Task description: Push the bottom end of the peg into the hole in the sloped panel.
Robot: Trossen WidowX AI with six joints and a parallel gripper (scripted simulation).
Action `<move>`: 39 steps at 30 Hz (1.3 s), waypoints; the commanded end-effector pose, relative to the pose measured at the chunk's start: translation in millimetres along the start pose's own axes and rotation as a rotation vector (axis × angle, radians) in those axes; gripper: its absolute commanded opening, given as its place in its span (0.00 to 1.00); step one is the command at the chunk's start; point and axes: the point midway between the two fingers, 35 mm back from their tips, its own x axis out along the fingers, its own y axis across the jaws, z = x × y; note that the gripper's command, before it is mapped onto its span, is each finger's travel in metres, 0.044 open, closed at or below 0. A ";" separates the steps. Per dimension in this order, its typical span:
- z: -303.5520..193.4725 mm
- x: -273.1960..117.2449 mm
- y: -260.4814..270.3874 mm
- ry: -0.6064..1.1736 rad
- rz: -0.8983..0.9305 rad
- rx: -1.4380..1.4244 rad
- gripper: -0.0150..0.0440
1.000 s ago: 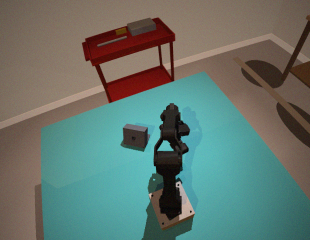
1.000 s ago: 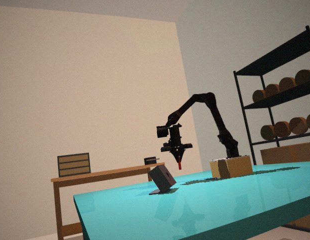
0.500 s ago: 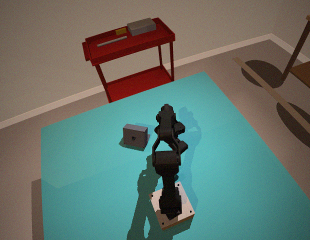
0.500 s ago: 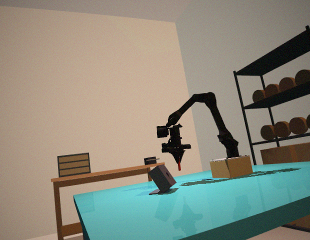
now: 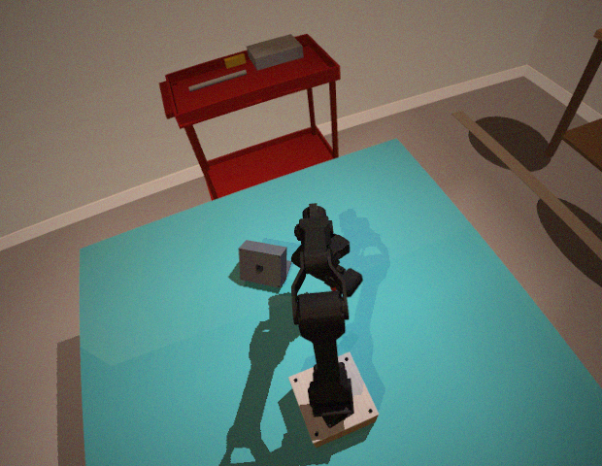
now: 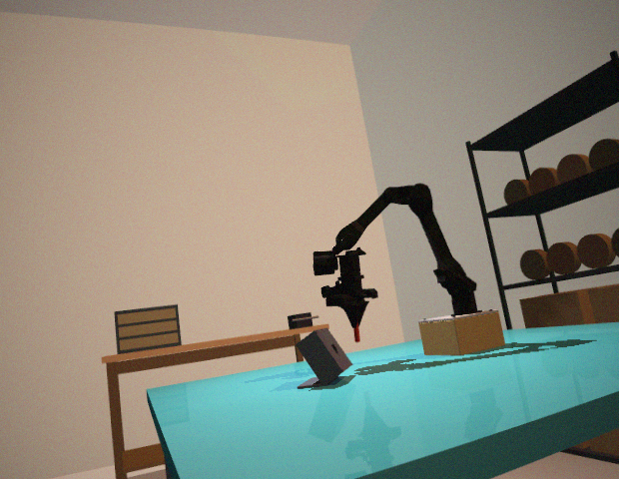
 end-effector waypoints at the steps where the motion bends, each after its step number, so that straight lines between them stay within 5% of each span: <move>1: -1.6 0.8 2.7 -0.012 -0.006 -0.048 0.25; 39: -17.2 3.5 31.3 -0.133 -0.073 -0.567 0.25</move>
